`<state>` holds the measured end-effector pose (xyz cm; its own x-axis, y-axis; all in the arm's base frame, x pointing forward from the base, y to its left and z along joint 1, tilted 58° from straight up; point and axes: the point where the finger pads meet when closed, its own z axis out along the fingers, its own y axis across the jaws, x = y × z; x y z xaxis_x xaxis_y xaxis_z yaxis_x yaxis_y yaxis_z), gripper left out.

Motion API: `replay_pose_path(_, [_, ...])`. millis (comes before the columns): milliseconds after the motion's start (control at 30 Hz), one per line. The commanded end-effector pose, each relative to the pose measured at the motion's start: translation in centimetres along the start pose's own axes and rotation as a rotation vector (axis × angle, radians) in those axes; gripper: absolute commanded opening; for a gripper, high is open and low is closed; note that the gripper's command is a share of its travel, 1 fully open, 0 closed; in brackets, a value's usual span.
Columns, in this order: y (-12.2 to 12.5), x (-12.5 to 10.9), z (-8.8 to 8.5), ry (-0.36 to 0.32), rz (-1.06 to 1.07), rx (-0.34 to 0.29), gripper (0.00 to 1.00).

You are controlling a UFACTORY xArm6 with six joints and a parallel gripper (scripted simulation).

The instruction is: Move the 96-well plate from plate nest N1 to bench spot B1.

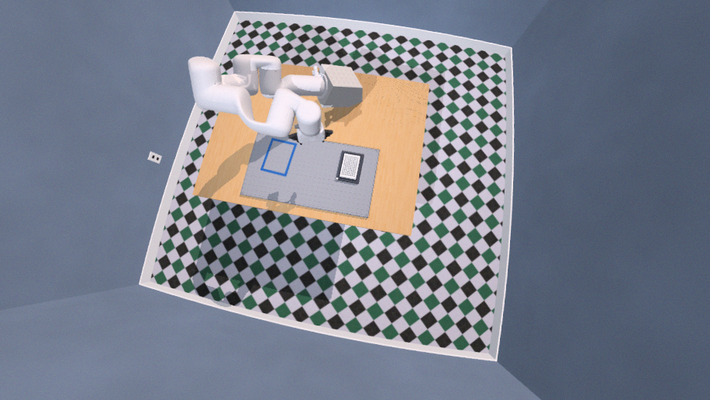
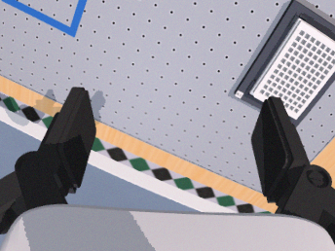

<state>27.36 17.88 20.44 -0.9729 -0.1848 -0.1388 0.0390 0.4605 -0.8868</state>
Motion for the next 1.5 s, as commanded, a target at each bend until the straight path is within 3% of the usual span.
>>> replay_pose_path(0, [0.2,-0.2,0.0,-0.008,0.075,-0.001,1.0])
replay_pose_path(1467, [6.2,-4.9,4.5,-0.06,1.404,-0.092,1.0])
